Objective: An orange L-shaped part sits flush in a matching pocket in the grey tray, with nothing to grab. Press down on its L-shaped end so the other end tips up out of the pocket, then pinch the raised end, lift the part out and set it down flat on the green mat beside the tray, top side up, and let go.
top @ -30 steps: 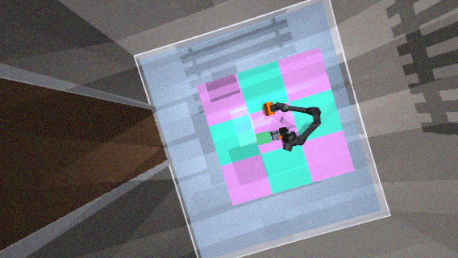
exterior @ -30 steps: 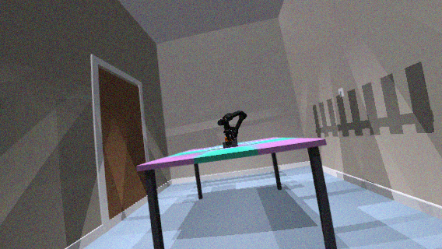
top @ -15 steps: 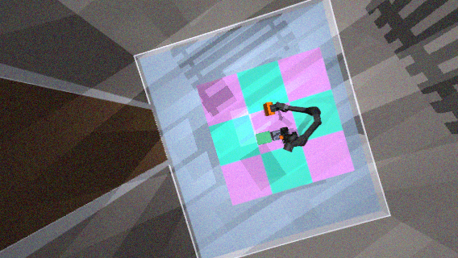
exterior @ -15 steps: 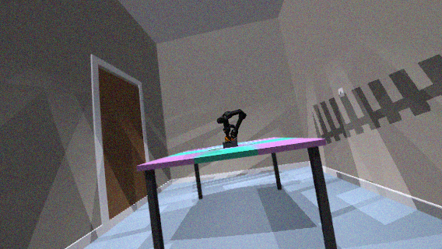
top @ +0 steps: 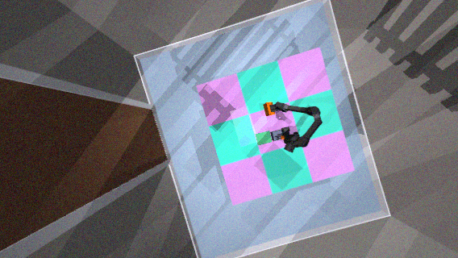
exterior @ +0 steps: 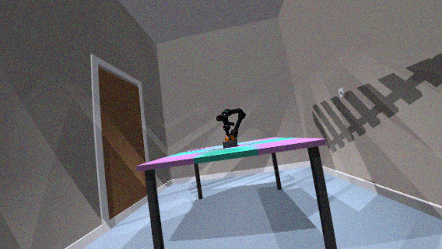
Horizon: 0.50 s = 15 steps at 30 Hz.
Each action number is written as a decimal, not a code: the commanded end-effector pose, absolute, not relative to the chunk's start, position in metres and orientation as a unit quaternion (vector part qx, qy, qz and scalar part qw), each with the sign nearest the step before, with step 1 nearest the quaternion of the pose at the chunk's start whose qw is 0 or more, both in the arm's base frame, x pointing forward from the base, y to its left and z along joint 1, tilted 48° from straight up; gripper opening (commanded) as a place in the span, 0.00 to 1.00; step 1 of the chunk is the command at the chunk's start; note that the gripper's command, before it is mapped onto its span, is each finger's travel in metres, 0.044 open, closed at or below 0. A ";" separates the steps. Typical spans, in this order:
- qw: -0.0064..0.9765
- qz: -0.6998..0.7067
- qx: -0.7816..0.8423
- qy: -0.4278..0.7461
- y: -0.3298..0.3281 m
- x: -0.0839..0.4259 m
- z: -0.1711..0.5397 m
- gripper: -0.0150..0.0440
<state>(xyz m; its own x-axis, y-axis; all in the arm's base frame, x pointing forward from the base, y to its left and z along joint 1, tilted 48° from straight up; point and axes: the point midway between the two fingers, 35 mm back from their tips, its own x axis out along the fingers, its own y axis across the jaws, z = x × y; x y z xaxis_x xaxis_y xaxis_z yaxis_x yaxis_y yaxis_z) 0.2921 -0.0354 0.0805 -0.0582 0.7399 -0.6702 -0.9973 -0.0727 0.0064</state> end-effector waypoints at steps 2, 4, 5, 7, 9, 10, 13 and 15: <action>0.634 0.683 -0.267 0.245 -0.043 0.294 0.087 0.25; 0.634 0.683 -0.267 0.245 -0.045 0.294 0.089 0.25; 0.634 0.683 -0.267 0.245 -0.046 0.295 0.090 0.25; 0.634 0.683 -0.267 0.245 -0.049 0.295 0.092 0.25; 0.634 0.683 -0.267 0.245 -0.051 0.295 0.094 0.25; 0.634 0.683 -0.267 0.245 -0.052 0.295 0.095 0.25; 0.634 0.683 -0.267 0.245 -0.056 0.295 0.098 0.25; 0.634 0.683 -0.267 0.245 -0.055 0.295 0.097 0.25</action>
<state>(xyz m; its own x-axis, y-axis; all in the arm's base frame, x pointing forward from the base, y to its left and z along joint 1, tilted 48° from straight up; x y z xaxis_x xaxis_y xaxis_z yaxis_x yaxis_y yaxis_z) 0.2938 -0.0524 0.0957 -0.0552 0.7395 -0.6709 -0.9975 -0.0709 0.0040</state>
